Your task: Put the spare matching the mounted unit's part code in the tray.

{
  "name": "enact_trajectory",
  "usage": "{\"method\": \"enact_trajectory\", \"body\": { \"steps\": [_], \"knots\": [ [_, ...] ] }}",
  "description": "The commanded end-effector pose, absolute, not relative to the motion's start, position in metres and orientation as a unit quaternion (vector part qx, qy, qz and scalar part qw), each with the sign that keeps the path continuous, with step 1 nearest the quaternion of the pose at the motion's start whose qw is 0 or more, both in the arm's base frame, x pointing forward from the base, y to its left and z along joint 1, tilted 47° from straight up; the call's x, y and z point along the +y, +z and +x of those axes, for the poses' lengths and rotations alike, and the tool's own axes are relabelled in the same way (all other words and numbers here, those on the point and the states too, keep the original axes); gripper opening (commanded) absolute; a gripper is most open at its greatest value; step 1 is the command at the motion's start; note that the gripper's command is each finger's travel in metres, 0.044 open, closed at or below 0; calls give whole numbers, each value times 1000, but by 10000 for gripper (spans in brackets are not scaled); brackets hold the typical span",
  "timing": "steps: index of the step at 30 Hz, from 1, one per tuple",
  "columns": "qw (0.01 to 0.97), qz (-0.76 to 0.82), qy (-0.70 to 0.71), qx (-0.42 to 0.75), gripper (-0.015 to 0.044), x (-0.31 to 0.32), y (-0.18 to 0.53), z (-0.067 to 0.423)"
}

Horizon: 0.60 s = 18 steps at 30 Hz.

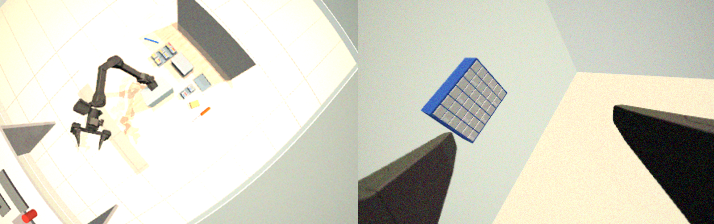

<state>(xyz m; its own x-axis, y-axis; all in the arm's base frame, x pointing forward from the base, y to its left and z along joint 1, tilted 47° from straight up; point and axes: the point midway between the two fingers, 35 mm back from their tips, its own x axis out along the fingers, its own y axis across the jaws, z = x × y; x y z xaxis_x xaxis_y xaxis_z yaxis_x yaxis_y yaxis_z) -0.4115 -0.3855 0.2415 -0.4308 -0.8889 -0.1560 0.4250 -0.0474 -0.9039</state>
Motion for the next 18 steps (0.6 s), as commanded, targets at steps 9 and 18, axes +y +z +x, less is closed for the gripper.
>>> {"method": "enact_trajectory", "body": {
  "steps": [9,18],
  "knots": [
    [688,-163,-569,419,440,-500,187,-236],
    [802,-125,-434,391,440,-524,151,-89]
  ]
}}
